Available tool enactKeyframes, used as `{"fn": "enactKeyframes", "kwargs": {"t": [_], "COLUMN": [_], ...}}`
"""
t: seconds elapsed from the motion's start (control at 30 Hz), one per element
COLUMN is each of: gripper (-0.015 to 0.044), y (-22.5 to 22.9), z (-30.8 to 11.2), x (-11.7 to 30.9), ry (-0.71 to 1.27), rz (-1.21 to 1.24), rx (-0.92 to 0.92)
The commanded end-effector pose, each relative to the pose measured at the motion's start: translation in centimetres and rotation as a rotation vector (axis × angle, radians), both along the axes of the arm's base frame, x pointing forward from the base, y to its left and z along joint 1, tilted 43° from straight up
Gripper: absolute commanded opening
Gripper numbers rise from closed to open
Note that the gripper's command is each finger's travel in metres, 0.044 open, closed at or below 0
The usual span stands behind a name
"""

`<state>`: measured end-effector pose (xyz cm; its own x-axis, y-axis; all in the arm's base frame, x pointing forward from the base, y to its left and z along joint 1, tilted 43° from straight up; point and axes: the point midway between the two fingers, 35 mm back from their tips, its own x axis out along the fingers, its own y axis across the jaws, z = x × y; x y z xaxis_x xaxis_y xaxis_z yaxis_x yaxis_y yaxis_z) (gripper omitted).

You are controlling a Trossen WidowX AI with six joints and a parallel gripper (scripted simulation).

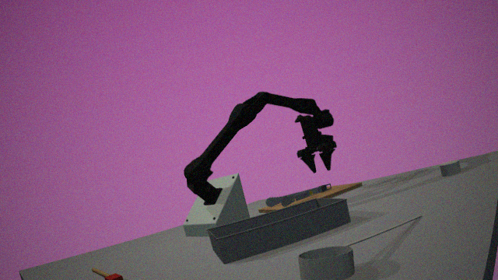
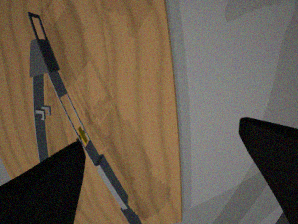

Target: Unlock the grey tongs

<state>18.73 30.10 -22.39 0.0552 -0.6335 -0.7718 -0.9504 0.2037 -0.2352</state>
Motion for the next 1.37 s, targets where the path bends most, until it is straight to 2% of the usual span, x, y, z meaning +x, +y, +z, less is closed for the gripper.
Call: {"fn": "enactKeyframes", "kwargs": {"t": [0.0,1.33], "gripper": [0.044,0.044], "y": [-0.08,-0.19], "z": [3.07,3.71], "x": [4.0,4.79], "ry": [-0.004,-0.001], "rz": [-0.007,-0.008], "rx": [-0.026,-0.033]}}
